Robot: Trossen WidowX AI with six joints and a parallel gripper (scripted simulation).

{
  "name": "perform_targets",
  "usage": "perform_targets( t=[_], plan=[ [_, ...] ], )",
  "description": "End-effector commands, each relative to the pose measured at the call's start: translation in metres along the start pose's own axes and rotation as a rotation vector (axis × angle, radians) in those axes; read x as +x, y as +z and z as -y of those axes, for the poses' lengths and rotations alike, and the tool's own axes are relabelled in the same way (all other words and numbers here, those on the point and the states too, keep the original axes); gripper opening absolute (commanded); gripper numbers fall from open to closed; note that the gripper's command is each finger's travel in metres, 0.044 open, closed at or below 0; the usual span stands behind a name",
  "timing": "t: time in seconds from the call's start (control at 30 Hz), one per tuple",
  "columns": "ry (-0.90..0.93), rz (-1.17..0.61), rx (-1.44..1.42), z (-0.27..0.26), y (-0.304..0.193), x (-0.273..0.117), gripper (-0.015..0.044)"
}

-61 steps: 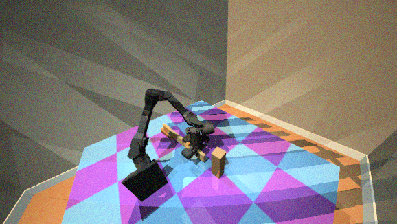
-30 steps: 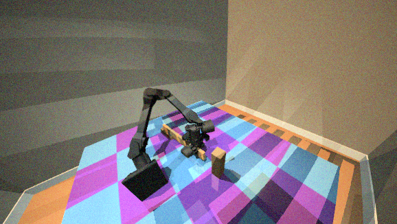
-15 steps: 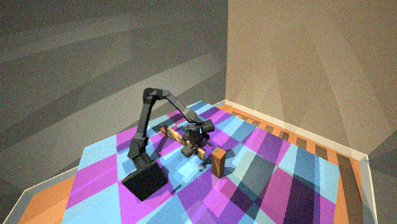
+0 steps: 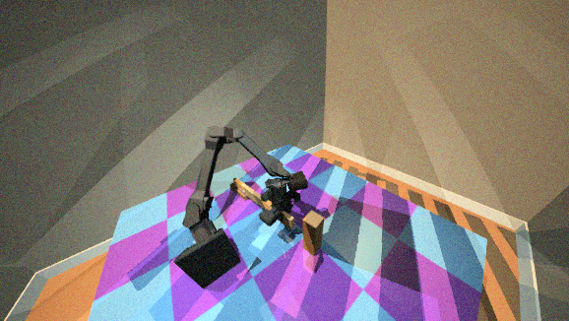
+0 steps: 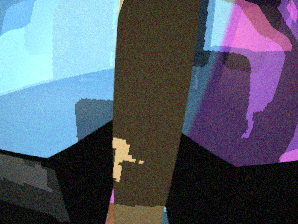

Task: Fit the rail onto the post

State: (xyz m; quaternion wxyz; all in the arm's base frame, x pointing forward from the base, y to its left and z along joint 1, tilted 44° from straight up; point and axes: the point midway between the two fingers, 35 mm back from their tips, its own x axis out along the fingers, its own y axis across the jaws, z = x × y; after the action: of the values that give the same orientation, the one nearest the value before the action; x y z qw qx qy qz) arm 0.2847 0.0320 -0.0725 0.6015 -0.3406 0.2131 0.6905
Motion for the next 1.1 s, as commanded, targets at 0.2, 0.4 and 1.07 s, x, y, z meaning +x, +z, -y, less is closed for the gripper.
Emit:
perform_targets(
  t=[0.2, 0.4, 1.07],
  plan=[
    [-0.002, -0.004, 0.003, -0.0002, -0.0009, -0.0023, 0.0000],
    [-0.002, -0.004, 0.003, -0.0006, -0.0009, -0.0019, 0.0000],
    [-0.002, -0.004, 0.003, -0.0006, -0.0040, -0.0011, 0.0000]
  ],
)
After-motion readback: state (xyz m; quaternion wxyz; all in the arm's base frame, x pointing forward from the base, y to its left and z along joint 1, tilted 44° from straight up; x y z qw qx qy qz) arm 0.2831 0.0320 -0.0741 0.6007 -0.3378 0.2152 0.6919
